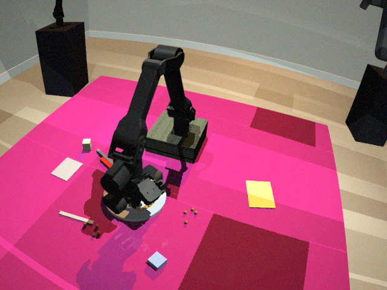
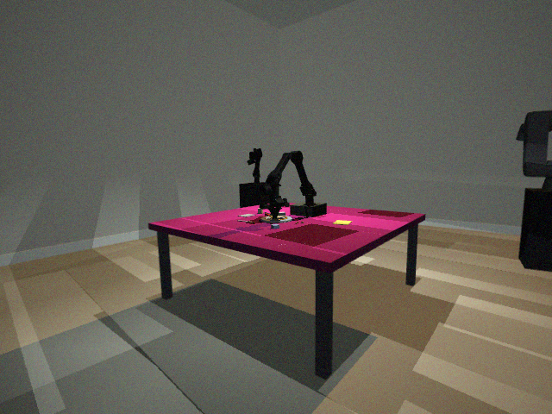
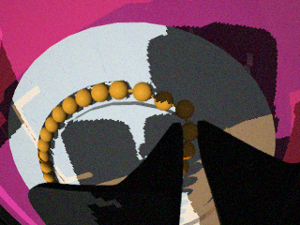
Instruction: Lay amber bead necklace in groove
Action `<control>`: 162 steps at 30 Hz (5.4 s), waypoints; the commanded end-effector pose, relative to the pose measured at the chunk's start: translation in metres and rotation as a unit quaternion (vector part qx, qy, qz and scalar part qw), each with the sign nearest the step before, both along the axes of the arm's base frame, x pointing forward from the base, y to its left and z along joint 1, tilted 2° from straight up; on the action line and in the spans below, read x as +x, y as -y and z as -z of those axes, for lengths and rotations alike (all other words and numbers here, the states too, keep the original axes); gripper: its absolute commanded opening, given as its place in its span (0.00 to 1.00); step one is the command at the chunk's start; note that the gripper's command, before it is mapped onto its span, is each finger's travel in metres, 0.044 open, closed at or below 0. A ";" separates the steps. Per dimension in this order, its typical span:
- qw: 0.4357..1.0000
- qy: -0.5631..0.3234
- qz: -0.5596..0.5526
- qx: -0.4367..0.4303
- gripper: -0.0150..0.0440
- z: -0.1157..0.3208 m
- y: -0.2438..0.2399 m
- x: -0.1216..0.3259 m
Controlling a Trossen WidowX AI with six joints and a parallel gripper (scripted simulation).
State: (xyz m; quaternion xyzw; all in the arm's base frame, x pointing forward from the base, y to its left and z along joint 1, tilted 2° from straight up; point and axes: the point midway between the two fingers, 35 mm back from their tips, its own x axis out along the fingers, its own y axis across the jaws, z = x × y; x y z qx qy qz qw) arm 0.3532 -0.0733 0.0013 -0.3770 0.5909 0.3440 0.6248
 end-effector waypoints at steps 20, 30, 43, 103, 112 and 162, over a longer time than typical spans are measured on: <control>1.000 0.001 -0.003 -0.003 0.25 -0.007 0.000 0.009; 1.000 0.001 -0.003 -0.003 0.25 0.001 0.001 0.010; 1.000 0.001 -0.003 -0.001 0.83 -0.003 0.000 0.009; 0.959 0.006 0.282 0.010 0.46 -0.019 0.080 -0.065; 0.959 0.005 0.285 0.012 0.46 -0.004 0.080 -0.065; 0.958 0.004 0.285 0.012 0.25 -0.001 0.079 -0.066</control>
